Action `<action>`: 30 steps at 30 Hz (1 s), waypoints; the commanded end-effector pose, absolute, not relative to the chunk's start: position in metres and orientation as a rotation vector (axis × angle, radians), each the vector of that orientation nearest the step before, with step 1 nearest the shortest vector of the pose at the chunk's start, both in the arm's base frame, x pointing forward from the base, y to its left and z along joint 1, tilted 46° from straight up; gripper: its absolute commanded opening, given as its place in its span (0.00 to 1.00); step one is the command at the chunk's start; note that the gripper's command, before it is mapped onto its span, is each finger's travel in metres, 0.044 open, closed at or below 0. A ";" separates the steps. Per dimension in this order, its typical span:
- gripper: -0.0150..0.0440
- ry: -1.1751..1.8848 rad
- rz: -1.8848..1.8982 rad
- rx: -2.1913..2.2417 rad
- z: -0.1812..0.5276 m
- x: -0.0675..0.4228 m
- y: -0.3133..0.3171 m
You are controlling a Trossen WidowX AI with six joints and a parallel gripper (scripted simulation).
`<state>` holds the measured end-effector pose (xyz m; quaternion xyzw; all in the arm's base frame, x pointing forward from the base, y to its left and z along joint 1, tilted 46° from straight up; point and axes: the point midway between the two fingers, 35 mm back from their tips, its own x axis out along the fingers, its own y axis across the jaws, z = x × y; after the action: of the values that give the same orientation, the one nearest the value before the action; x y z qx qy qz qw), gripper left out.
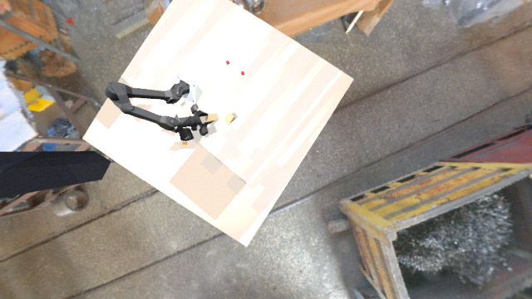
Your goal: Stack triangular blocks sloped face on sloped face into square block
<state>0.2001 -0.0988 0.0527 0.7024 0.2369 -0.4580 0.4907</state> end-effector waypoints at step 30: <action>0.25 0.599 -1.108 1.685 0.119 0.198 -0.027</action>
<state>0.1984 -0.0276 0.1194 0.7021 0.2411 -0.4576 0.4894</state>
